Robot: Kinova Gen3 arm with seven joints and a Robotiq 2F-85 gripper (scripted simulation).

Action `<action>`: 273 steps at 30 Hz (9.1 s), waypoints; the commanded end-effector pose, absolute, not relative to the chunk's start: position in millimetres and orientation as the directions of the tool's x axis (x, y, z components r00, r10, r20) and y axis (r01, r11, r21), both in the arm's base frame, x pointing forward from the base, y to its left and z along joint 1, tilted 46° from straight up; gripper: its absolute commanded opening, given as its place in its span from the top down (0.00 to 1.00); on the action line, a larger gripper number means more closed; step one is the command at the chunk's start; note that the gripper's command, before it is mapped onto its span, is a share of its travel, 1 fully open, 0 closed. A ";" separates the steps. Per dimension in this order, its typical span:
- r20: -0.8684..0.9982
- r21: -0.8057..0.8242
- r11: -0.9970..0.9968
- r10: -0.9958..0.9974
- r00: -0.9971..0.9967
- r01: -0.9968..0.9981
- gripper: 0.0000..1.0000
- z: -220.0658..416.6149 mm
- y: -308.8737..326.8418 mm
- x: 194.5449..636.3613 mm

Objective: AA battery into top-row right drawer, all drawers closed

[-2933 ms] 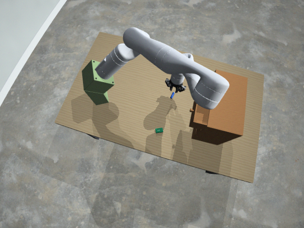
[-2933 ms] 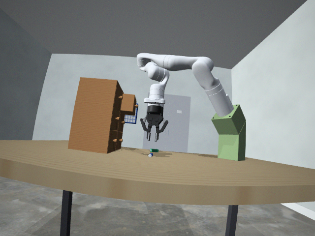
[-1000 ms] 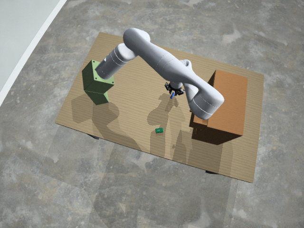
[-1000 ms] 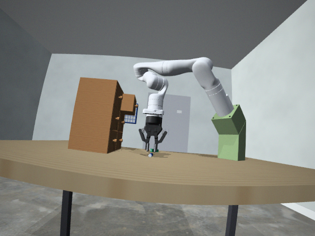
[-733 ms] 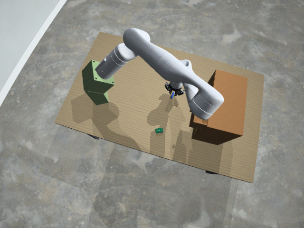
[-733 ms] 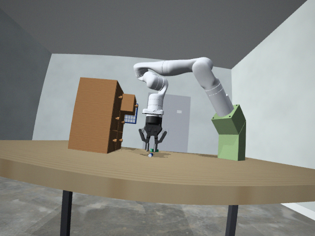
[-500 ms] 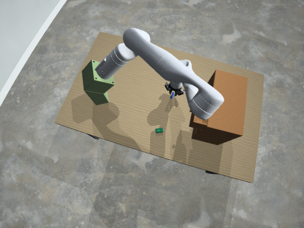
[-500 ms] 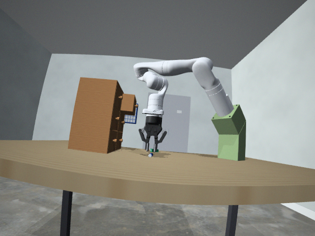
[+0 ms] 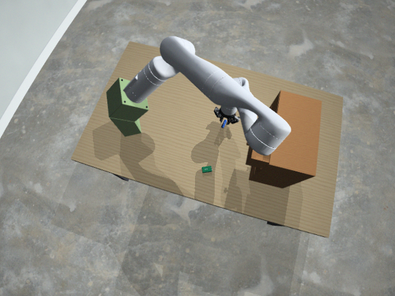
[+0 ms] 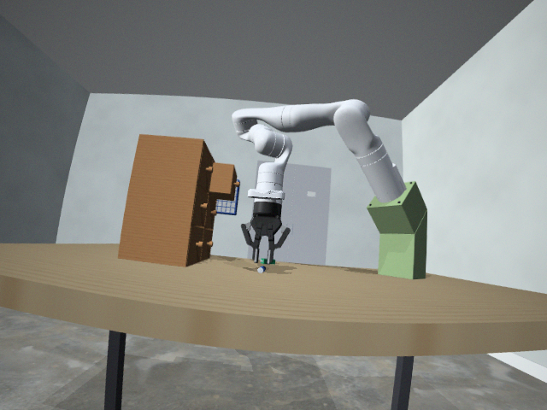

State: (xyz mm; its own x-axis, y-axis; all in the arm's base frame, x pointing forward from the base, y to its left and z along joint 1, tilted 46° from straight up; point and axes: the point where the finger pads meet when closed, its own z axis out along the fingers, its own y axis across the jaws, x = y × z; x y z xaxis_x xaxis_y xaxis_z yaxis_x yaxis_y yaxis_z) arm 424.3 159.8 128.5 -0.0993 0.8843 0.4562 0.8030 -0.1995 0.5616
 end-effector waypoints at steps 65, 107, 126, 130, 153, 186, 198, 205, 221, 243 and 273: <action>0.455 0.564 -0.197 0.884 -0.103 0.802 0.91 113.4 168.4 436.3; 0.454 0.562 -0.198 0.886 -0.099 0.803 0.91 170.1 131.0 386.0; 0.458 0.555 -0.211 0.885 -0.083 0.805 0.91 181.9 124.2 378.0; 0.483 0.533 -0.256 0.875 -0.042 0.806 0.91 181.2 119.3 382.2; 0.679 -0.248 -0.907 0.088 0.729 0.341 0.91 135.7 0.5 413.8; 0.638 -0.344 -0.908 -0.039 0.769 0.239 0.91 135.1 -15.4 409.6; 0.638 -0.344 -0.908 -0.038 0.769 0.240 0.91 144.6 -20.8 400.4; 0.636 -0.343 -0.907 -0.032 0.771 0.245 0.91 152.2 -25.1 392.4; 0.638 -0.343 -0.908 -0.036 0.769 0.242 0.91 171.9 -37.7 378.8; 0.639 -0.344 -0.907 -0.037 0.768 0.242 0.91 216.4 -64.2 342.2; 0.640 -0.344 -0.907 -0.037 0.767 0.244 0.91 281.9 -103.2 287.4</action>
